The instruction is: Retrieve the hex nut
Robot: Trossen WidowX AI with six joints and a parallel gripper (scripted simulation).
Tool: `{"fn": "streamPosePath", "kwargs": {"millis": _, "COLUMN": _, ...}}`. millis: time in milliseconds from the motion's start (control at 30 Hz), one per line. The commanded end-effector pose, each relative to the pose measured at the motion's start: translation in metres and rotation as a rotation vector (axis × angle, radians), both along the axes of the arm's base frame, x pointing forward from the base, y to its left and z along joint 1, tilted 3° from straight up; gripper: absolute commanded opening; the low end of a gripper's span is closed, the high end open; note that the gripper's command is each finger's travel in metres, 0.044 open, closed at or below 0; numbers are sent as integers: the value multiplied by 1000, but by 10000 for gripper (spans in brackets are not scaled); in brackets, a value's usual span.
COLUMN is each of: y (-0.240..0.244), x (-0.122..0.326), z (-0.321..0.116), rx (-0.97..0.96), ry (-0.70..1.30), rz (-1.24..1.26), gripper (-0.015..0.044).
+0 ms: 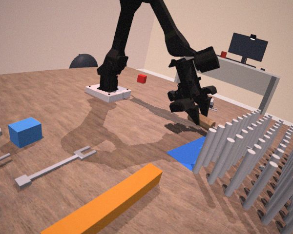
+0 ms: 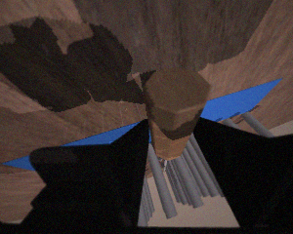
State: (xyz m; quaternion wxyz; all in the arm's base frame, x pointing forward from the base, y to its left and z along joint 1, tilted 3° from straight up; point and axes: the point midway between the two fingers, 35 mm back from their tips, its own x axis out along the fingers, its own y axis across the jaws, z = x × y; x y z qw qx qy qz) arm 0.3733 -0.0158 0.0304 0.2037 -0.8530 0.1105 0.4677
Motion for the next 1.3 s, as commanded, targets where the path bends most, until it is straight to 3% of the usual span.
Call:
{"fn": "streamPosePath", "kwargs": {"millis": 0, "y": -1, "x": 6, "z": 3, "rx": -1, "ry": -11, "rz": 6, "gripper": 0}}
{"fn": "streamPosePath", "kwargs": {"millis": 1267, "y": -7, "x": 21, "z": -6, "rx": -2, "ry": -13, "rz": 4, "gripper": 0}}
